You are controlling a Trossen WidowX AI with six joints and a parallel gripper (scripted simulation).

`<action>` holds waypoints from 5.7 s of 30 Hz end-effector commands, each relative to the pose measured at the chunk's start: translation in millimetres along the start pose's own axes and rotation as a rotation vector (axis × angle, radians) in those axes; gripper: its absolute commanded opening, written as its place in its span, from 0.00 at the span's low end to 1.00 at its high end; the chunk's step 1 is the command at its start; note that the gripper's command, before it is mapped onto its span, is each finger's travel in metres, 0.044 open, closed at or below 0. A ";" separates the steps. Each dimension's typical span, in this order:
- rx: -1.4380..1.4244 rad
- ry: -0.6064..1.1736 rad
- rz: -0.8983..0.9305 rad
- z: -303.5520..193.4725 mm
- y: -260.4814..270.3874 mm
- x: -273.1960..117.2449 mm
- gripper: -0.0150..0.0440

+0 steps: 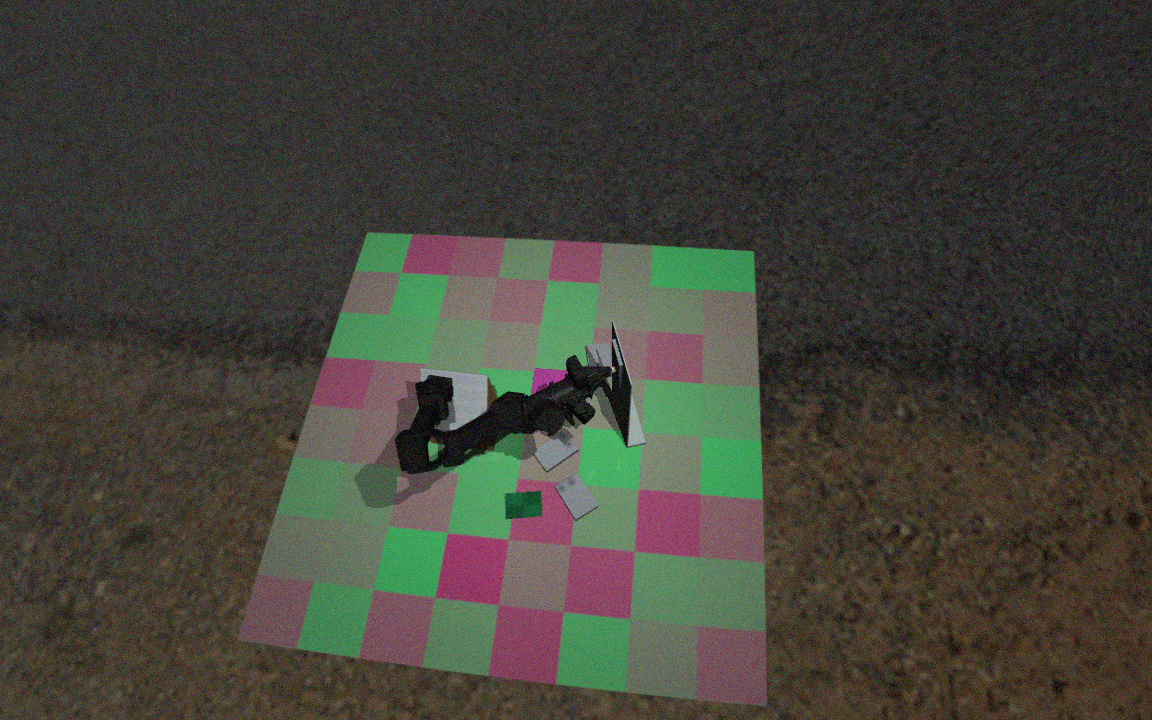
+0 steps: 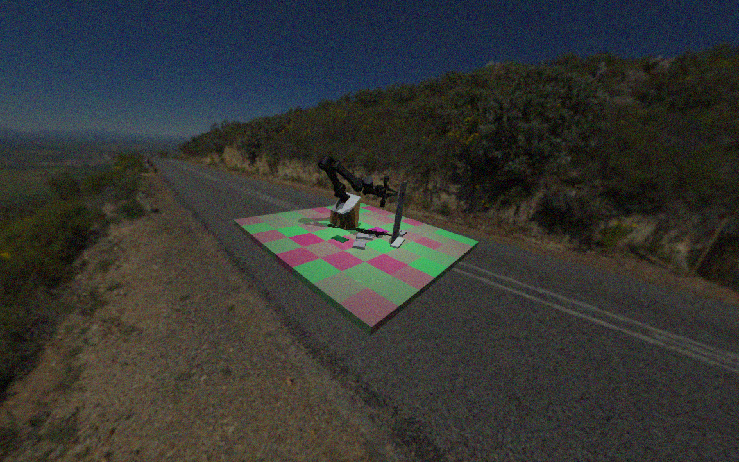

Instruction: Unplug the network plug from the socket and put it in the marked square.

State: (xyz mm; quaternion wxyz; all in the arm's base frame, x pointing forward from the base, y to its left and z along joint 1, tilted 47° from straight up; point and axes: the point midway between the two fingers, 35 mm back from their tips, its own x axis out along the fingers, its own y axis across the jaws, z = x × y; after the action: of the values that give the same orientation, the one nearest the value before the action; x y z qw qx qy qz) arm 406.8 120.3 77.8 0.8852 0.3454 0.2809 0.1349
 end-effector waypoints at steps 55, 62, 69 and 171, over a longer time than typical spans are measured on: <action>0.005 0.001 -0.004 -3.8 -1.0 -31.5 0.25; 0.005 0.002 -0.004 -4.0 -1.0 -35.0 0.25; 0.005 0.002 -0.004 -4.2 -1.0 -38.4 0.25; 0.002 0.103 -0.451 -85.9 -69.6 -38.1 0.25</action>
State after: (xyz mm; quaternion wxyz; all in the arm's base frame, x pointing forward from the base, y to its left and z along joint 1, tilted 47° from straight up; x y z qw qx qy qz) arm 331.6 105.0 6.3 0.8782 0.2796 0.3867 -0.0322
